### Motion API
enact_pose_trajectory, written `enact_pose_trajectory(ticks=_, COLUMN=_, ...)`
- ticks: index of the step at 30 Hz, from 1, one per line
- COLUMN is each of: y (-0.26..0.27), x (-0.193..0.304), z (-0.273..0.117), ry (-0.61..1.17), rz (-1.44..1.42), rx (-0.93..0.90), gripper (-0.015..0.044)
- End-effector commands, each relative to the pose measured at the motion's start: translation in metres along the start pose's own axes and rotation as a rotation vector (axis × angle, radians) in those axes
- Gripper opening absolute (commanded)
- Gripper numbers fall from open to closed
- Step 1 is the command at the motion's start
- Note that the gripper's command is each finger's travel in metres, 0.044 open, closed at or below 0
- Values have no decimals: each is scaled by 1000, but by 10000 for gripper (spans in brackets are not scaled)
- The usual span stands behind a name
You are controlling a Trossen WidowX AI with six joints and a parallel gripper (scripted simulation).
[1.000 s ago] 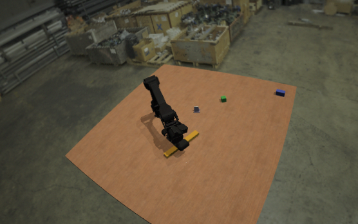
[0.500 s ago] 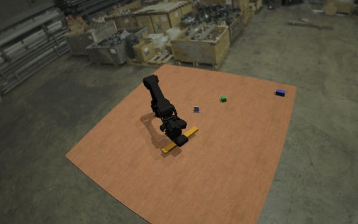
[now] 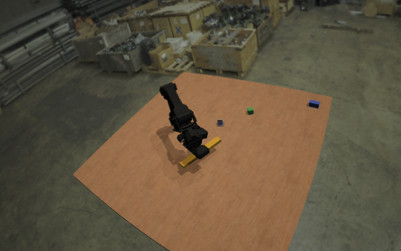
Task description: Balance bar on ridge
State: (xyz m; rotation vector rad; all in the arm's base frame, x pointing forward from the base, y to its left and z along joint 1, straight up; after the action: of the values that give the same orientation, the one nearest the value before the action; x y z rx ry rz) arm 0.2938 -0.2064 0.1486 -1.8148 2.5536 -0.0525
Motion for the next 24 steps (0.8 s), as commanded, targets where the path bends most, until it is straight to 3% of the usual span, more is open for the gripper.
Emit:
enact_pose_trajectory(ticks=1, y=0, x=-10, z=-4, ry=-4, rz=-21, rx=3, gripper=0)
enact_pose_trajectory(ticks=24, y=17, x=-100, z=-9, ry=-13, rz=-199, rx=2, gripper=0)
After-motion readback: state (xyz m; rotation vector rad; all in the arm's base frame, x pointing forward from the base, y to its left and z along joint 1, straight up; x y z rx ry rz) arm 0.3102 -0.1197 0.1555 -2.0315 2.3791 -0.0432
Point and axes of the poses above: the point midway between the two fingers, 35 mm back from their tips, its own z axis out along the fingers, its own y axis across the jaws, x = y × z, the point moved 1 cm from there along -z, back along the fingers
